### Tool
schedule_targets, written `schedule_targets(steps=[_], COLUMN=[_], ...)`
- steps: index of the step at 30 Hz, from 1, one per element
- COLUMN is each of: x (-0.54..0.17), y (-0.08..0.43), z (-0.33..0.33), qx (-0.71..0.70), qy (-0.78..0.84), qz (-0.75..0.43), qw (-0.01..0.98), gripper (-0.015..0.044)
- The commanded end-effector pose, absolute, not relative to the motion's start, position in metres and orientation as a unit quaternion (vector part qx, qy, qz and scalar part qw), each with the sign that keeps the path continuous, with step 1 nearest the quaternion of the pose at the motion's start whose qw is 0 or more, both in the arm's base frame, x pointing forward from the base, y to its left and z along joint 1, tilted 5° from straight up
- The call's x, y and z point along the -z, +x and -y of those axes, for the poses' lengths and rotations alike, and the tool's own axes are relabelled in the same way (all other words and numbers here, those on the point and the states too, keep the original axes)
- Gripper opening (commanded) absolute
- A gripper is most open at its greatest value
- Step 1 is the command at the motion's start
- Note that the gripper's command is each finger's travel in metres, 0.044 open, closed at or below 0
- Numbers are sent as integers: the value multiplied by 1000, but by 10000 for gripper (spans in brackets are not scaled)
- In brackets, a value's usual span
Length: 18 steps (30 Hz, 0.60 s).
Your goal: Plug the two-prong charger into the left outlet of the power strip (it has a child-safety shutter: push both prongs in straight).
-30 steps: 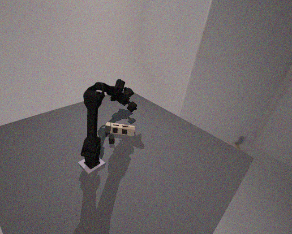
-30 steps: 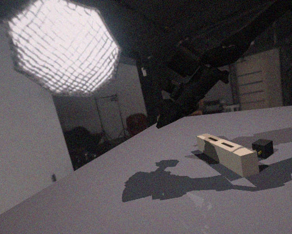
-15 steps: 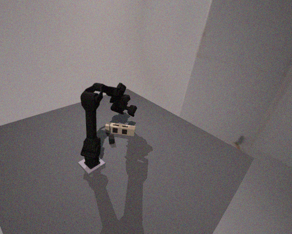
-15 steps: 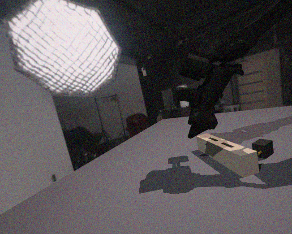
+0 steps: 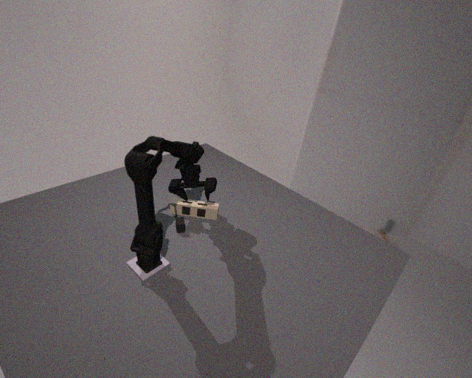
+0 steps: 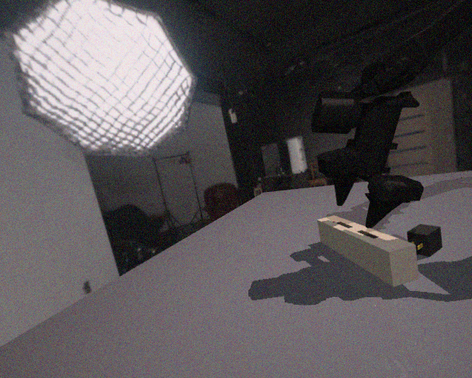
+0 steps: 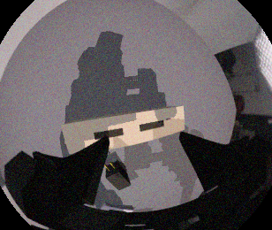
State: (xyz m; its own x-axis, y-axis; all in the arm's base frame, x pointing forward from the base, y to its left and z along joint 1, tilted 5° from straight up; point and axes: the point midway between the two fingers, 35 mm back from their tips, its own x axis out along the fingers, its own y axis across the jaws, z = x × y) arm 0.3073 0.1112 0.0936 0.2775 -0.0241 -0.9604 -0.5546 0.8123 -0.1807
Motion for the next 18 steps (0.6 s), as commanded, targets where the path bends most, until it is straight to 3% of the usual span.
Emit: schedule_targets(steps=[1,18], x=[-91,-88], y=[289,210], z=[-105,-83], qx=[-208,-357], qy=[-273,-330], qz=[-592,-644], qw=[729,591], gripper=[440,440])
